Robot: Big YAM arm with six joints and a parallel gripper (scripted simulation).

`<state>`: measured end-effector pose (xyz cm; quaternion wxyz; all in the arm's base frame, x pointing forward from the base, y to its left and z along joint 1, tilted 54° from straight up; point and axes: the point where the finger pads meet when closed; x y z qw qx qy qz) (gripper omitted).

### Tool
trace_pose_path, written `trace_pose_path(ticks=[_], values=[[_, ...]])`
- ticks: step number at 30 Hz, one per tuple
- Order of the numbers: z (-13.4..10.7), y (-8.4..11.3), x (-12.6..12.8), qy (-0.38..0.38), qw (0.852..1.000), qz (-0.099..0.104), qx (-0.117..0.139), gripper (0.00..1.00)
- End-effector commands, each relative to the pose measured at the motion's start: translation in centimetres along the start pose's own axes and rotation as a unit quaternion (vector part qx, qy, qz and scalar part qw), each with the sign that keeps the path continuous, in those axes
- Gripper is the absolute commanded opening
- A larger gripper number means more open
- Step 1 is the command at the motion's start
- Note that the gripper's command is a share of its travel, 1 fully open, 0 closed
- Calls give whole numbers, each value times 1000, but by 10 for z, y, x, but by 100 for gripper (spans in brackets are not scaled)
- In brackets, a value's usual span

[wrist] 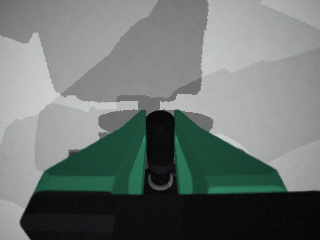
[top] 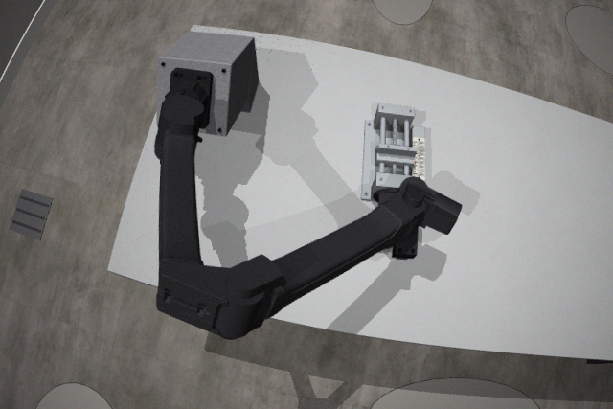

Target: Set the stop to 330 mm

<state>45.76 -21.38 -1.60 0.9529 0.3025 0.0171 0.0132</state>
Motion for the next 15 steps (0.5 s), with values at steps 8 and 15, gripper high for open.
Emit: trace_pose_path(ticks=[8, 15], values=[[-10, 13, 32, -6, 1000, 22, 4, 6], [-11, 17, 35, -2, 1000, 21, 4, 6]])
Point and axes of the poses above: the point where the finger pads meet when closed, its own y axis back along the fingers, its own x axis across the jaws, z = x × y, and after that the axes turned 4 degrees about -y, right-handed
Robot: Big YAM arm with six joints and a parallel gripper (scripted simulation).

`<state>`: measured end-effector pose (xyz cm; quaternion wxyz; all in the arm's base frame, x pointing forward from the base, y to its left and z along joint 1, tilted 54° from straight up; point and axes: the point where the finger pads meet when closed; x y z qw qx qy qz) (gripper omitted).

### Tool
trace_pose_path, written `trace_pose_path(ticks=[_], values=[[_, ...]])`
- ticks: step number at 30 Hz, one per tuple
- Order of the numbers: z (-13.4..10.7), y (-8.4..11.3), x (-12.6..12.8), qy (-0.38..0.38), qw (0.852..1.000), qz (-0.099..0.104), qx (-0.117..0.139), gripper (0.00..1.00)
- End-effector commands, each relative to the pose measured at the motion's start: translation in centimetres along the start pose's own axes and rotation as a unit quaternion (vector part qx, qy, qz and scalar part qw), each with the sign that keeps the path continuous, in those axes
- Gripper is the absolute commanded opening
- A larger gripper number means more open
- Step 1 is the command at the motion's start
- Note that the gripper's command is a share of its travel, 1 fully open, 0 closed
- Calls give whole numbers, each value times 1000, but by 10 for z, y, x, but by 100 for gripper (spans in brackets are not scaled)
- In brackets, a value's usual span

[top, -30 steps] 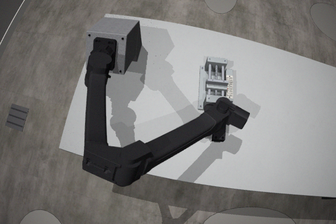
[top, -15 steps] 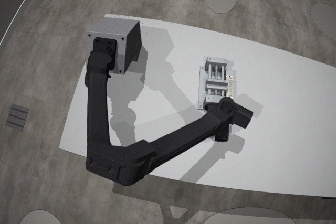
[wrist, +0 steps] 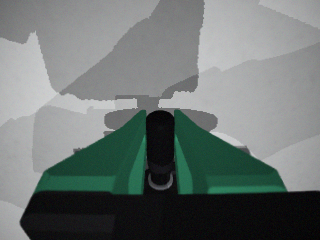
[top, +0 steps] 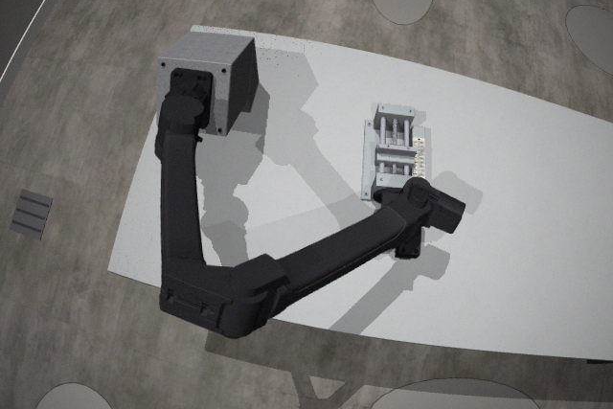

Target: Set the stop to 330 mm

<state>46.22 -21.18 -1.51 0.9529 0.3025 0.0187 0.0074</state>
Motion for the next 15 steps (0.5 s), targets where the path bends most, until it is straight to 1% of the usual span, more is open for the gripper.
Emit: trace_pose_path(ticks=[1, 4, 10, 14, 15], values=[[-10, 15, 30, -1, 1000, 27, 4, 6], [-11, 16, 30, 1, 1000, 23, 6, 6], [-11, 21, 36, -3, 1000, 26, 5, 6], [-12, 25, 40, 0, 1000, 24, 5, 6], [-11, 25, 42, -3, 1000, 26, 5, 6]])
Point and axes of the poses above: the point where the finger pads meet when closed, its own y axis back along the fingers, its own x axis across the jaws, z = x × y, and after that the axes turned 4 degrees about -y, right-handed
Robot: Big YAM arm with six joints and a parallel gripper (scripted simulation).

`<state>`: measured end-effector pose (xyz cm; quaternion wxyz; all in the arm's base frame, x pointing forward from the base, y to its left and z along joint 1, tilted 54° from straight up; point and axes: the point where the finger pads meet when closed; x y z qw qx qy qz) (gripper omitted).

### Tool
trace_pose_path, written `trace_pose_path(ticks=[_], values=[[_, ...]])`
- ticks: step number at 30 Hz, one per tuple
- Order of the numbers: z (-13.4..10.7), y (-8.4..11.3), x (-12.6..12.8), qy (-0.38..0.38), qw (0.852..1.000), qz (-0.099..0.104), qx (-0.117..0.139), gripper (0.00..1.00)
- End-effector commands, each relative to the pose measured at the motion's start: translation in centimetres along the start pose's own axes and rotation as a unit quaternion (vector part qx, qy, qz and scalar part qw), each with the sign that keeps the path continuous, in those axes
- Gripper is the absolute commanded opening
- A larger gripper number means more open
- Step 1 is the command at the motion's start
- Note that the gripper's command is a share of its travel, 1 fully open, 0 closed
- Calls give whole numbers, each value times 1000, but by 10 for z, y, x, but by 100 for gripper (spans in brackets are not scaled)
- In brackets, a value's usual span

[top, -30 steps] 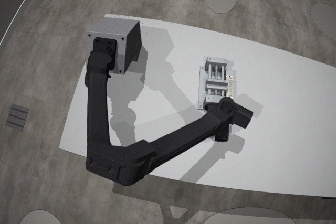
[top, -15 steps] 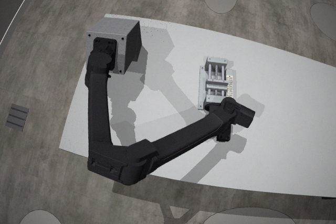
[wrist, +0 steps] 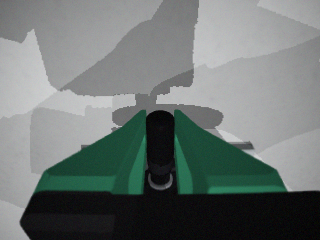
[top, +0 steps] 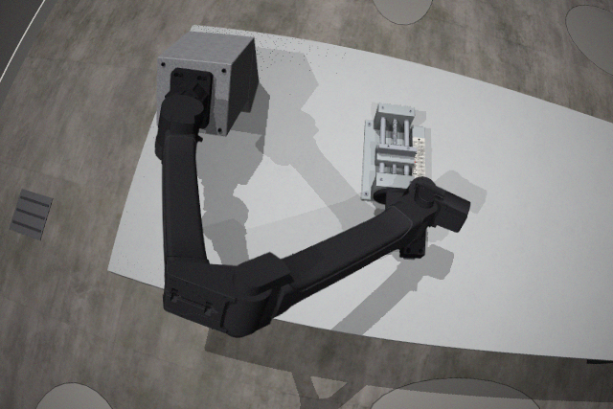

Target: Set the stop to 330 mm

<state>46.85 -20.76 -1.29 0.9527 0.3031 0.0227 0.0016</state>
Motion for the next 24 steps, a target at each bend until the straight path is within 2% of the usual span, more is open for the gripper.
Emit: trace_pose_path(ticks=[1, 16, 21, 24], values=[[-10, 22, 37, -10, 999, 36, 3, 6], [-11, 35, 36, -2, 1000, 31, 5, 6], [-8, 37, 39, -8, 999, 37, 4, 6], [-1, 45, 38, -13, 999, 38, 3, 6]])
Point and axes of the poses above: the point where the finger pads meet when closed, its own y axis back along the fingers, its own x axis across the jaws, z = x × y, and after that the axes turned 4 degrees about -y, right-handed
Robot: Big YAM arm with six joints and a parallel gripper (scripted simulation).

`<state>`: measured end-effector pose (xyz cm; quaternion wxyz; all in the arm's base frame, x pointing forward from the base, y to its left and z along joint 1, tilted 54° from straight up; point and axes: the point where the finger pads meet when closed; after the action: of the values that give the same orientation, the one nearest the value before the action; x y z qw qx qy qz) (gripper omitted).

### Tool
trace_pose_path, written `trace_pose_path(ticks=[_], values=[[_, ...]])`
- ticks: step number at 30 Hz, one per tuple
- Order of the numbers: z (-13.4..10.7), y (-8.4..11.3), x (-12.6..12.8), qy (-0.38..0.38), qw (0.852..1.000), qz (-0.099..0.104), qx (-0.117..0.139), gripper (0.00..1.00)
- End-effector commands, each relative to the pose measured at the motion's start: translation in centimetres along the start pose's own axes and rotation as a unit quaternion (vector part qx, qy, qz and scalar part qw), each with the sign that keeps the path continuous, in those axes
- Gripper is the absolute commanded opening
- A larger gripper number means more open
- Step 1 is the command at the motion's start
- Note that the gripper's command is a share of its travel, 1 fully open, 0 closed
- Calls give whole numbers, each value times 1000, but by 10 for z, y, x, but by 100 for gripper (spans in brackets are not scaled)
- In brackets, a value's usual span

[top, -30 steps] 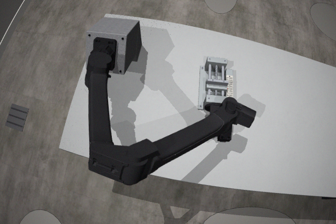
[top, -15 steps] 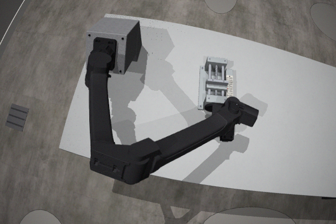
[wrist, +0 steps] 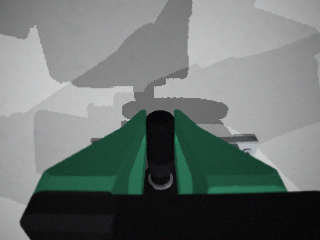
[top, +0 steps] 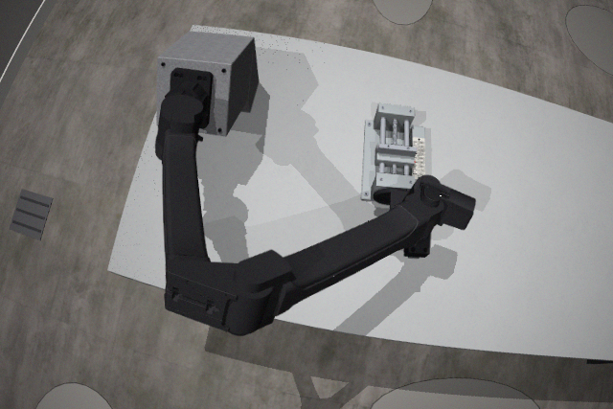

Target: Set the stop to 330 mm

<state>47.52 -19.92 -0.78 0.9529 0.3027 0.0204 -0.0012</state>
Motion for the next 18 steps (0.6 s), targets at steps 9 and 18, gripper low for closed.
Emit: trace_pose_path(ticks=[9, 18], values=[[3, 47, 30, -13, 999, 43, 4, 6], [3, 53, 26, -13, 999, 43, 4, 6]])
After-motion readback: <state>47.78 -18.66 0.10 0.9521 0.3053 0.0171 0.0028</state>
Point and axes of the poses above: the point where the finger pads meet when closed, its own y axis back along the fingers, its own x axis across the jaws, z = x × y, and after that the axes turned 4 degrees about -y, right-handed
